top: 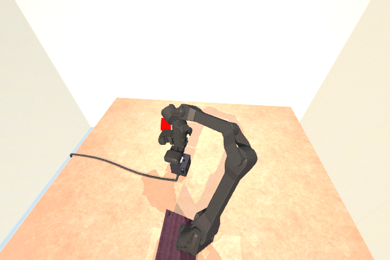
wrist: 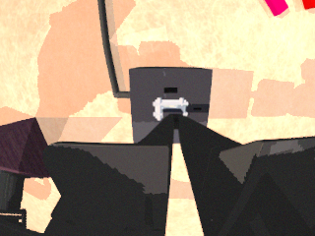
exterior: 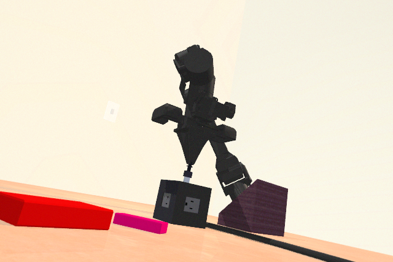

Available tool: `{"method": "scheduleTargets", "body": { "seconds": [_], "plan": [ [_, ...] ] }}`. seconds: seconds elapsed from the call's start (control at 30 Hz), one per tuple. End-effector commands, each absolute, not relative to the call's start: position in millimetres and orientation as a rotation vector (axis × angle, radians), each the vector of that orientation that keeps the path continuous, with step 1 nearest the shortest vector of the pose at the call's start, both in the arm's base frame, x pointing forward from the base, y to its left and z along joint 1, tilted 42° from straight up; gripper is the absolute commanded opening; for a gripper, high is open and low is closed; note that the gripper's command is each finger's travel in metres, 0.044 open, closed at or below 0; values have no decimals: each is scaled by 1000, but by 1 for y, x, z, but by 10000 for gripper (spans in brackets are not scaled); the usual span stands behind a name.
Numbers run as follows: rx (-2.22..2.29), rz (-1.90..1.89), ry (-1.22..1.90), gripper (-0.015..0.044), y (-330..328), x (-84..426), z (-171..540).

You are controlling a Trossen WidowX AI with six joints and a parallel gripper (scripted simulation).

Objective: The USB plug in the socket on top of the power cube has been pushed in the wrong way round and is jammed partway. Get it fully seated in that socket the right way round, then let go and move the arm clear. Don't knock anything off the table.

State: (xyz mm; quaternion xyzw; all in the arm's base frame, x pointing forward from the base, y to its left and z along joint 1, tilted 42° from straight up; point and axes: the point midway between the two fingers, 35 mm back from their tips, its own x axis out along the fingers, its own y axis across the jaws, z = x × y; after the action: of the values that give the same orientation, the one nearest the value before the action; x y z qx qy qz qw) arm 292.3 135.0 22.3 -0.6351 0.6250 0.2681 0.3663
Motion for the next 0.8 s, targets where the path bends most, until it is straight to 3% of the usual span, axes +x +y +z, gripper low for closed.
{"method": "scheduleTargets", "body": {
  "seconds": [0.0, 0.77],
  "plan": [
    [-1633, 693, 1604, 0, 135, 292, 22],
    [-1633, 693, 1604, 0, 133, 293, 20]
  ]
}}
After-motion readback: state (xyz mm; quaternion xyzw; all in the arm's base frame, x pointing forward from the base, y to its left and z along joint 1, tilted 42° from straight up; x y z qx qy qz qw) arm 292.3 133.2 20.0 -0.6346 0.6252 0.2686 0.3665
